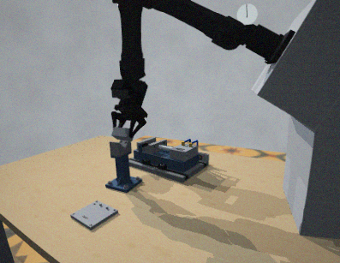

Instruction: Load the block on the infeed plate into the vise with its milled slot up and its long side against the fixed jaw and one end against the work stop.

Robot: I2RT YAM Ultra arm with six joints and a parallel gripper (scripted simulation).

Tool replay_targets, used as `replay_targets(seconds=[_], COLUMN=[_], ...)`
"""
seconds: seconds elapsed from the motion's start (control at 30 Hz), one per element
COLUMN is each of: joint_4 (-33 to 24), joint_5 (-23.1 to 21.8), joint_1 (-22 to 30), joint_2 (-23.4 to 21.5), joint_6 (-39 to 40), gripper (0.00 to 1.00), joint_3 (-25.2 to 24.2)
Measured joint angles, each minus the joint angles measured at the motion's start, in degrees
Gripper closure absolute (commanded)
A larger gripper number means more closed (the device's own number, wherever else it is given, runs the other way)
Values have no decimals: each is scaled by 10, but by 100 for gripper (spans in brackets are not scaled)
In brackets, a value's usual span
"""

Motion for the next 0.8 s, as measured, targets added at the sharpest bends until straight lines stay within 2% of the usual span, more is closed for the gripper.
replay_targets(seconds=[0.37, 0.8], joint_4=[15, 20], joint_5=[64, 165], joint_1=[17, 52], joint_2=[-31, -70], joint_6=[26, 58], gripper=[100, 100], joint_3=[-18, -39])
